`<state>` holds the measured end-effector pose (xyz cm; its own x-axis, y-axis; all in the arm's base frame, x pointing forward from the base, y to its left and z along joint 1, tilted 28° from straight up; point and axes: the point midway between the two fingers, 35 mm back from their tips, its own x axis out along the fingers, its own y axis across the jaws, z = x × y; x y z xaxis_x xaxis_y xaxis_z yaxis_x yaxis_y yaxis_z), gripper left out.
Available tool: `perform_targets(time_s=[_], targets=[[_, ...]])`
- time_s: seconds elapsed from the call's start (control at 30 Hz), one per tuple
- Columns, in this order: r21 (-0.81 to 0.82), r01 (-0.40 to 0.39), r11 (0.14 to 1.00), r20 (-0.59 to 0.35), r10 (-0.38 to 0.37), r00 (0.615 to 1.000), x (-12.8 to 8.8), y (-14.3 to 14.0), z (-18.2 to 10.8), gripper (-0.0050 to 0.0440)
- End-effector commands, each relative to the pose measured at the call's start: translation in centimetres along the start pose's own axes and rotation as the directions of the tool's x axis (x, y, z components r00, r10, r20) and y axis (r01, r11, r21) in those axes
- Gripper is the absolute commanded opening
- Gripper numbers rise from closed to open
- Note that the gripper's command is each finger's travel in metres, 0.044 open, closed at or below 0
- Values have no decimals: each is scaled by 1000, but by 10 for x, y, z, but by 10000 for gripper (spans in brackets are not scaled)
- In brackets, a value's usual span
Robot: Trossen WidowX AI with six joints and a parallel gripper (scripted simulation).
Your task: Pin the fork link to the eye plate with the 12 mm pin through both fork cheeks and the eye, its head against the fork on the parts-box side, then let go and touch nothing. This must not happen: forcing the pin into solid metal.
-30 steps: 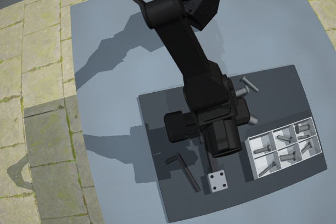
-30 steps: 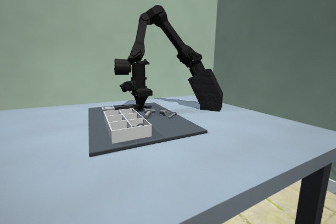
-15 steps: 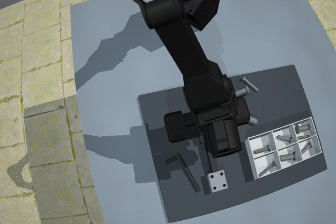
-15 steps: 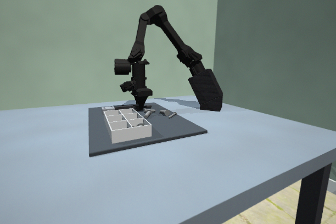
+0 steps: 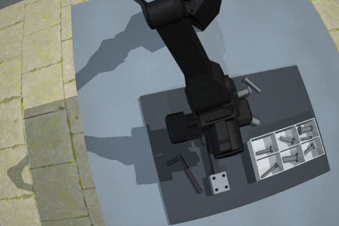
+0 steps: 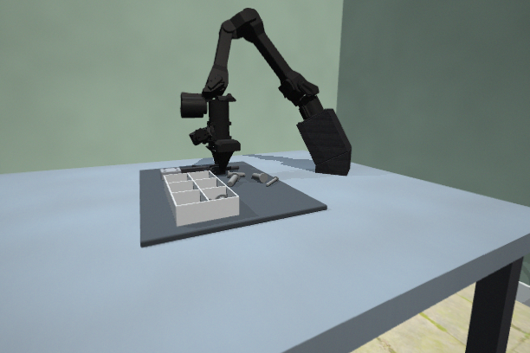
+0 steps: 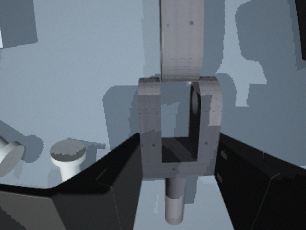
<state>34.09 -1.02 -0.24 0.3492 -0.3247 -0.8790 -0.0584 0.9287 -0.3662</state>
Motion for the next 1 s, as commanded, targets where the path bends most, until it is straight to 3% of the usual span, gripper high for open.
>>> perform_targets(time_s=[0.0, 0.97], targets=[[-1, -3, 1000, 2, 3, 1000, 0, 1, 0, 123], [-1, -3, 1000, 2, 3, 1000, 1, 4, 0, 123]])
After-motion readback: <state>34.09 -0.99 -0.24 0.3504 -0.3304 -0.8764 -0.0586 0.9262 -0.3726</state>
